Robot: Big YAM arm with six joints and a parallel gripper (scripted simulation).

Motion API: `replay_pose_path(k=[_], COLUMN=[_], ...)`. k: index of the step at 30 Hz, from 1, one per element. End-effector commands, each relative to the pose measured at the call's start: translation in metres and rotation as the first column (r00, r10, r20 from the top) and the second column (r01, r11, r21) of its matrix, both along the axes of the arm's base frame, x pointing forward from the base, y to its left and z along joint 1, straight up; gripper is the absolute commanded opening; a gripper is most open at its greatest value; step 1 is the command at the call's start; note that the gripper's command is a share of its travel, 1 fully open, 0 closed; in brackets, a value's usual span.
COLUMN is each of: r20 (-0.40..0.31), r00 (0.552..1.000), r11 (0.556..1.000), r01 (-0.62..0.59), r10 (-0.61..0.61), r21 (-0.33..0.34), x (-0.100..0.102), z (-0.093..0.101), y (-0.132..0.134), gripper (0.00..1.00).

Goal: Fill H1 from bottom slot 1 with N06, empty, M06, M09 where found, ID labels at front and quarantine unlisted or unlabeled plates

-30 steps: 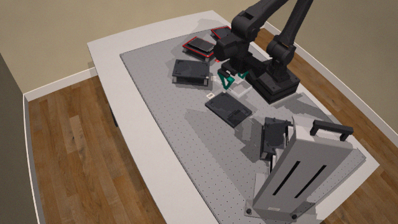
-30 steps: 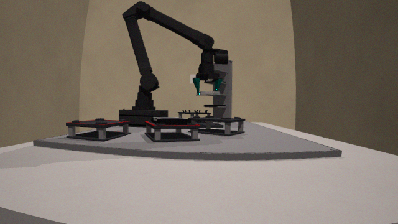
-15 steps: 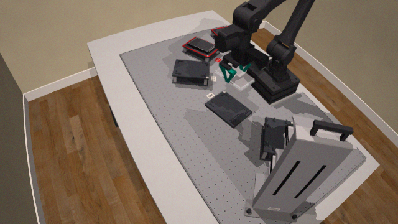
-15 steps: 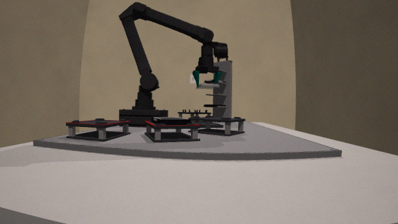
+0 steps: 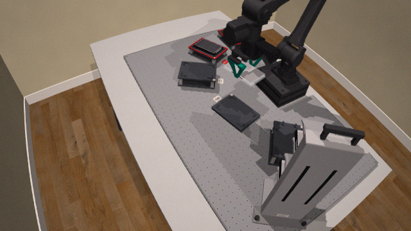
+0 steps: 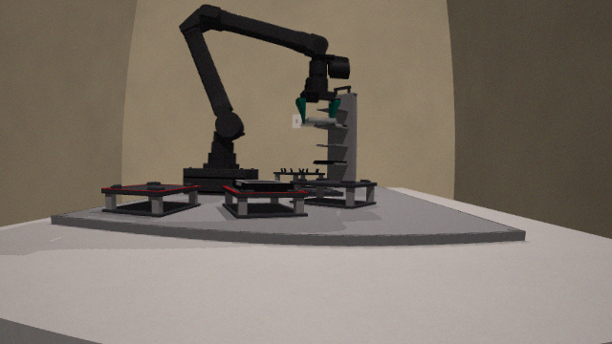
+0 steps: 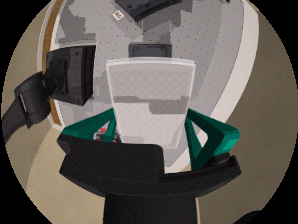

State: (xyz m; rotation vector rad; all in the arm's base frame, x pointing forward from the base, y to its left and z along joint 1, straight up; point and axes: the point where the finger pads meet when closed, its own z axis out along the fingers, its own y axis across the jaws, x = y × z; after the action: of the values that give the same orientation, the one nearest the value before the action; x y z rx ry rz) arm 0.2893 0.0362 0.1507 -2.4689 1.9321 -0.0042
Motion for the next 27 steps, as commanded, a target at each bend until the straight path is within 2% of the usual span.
replay_pose_path(k=[1, 6, 8, 9, 12, 16, 21, 22, 25, 27], r20=[0.044, 0.064, 0.064, -0.014, 0.044, 0.042, 0.038, 0.026, 0.020, 0.035], r00=[0.999, 0.998, 0.998, 1.000, 0.997, 0.990, 0.976, 0.973, 0.971, 0.962], r11=[1.000, 1.000, 1.000, 1.000, 0.998, 0.991, 0.977, 0.973, 0.971, 0.963], r01=[-0.002, -0.003, -0.003, 0.016, 0.065, 0.132, 0.214, 0.230, 0.237, 0.269], r10=[0.002, 0.002, 0.002, -0.016, -0.066, -0.132, -0.214, -0.231, -0.237, -0.270], r21=[0.008, 0.010, 0.010, 0.001, 0.015, 0.020, 0.026, 0.021, 0.018, 0.031], x=[0.019, 0.017, 0.017, 0.001, 0.020, 0.016, 0.021, 0.017, 0.015, 0.015], z=[0.029, 0.048, 0.048, 0.021, 0.042, 0.044, 0.046, 0.042, 0.040, 0.045], y=[0.000, 0.000, 0.000, 0.007, 0.020, 0.033, 0.052, 0.054, 0.057, 0.064], gripper=[0.86, 0.86, 0.86, 0.86, 0.86, 0.86, 0.86, 0.86, 0.86, 0.86])
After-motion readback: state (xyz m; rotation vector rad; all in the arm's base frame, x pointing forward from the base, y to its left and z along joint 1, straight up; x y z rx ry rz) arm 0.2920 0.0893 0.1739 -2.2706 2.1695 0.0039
